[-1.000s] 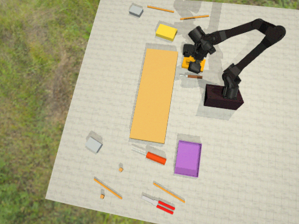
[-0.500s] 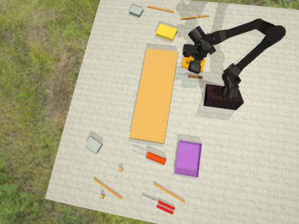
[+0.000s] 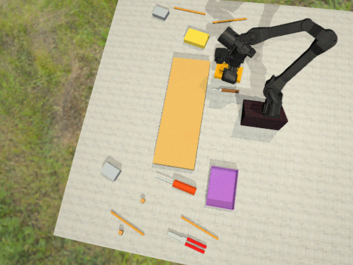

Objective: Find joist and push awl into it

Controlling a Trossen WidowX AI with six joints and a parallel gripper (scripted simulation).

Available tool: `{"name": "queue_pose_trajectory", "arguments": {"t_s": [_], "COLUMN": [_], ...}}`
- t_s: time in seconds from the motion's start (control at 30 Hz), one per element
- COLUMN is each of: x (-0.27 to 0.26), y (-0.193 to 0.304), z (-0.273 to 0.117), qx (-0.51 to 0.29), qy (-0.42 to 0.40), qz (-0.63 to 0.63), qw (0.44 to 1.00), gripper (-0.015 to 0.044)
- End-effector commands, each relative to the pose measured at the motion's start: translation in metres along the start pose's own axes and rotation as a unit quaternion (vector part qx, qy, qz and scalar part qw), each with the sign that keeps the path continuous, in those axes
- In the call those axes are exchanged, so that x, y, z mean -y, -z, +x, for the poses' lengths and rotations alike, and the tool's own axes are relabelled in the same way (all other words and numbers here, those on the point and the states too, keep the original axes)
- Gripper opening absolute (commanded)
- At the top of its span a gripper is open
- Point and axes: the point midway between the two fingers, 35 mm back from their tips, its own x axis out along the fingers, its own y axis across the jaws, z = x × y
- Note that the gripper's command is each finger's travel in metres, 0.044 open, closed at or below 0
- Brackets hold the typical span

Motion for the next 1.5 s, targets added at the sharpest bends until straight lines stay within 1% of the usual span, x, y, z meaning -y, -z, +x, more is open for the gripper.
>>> {"name": "queue_pose_trajectory", "arguments": {"t_s": [0.0, 0.37, 0.57, 1.0, 1.47], "x": [0.003, 0.006, 0.007, 0.006, -0.005], "y": [-0.007, -0.011, -0.021, -0.076, -0.135], "z": [-0.016, -0.056, -0.057, -0.056, -0.045], "qx": [0.007, 0.013, 0.013, 0.014, 0.015], "qy": [0.003, 0.012, 0.012, 0.007, 0.002], "qz": [0.004, 0.001, -0.002, -0.018, -0.035], "qw": [1.000, 1.000, 1.000, 1.000, 0.999], "gripper": [0.0000, 0.0000, 0.0000, 0.0000, 0.0000]}}
